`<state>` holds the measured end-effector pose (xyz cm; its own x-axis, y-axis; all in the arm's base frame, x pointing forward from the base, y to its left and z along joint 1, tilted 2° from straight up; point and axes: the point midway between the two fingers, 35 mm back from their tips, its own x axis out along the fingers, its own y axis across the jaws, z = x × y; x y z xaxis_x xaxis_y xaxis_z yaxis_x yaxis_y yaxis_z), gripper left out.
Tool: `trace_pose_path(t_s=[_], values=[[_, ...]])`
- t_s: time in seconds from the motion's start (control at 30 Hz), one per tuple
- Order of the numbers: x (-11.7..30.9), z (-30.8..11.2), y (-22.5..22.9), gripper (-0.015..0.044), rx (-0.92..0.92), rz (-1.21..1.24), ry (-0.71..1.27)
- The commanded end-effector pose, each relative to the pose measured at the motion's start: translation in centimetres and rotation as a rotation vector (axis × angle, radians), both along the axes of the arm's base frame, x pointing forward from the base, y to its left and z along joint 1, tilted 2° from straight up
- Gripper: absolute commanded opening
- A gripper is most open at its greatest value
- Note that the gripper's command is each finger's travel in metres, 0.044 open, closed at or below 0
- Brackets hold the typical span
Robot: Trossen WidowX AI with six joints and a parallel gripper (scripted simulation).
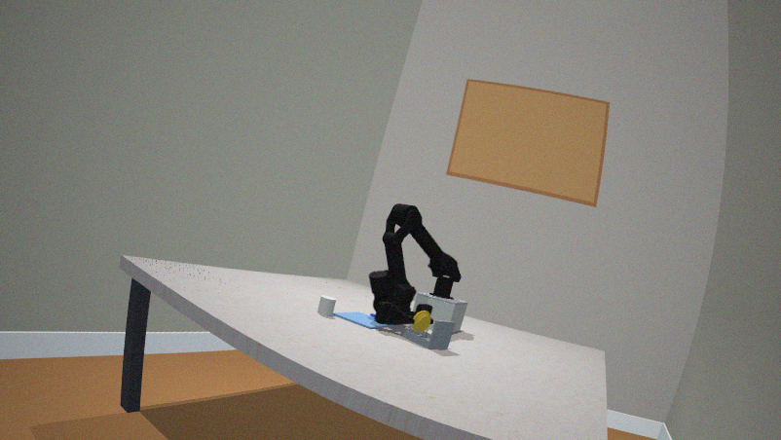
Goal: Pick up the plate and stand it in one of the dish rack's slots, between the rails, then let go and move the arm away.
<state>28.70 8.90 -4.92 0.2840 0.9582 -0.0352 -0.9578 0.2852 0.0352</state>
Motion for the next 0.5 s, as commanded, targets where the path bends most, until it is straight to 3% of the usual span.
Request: trace_pose_path(t_s=[0.0, 0.47], values=[[-0.04, 0.02, 0.01, 0.0000, 0.001, 0.000, 0.003], [0.00, 0.00, 0.00, 0.0368, 0.000, 0.000, 0.000]])
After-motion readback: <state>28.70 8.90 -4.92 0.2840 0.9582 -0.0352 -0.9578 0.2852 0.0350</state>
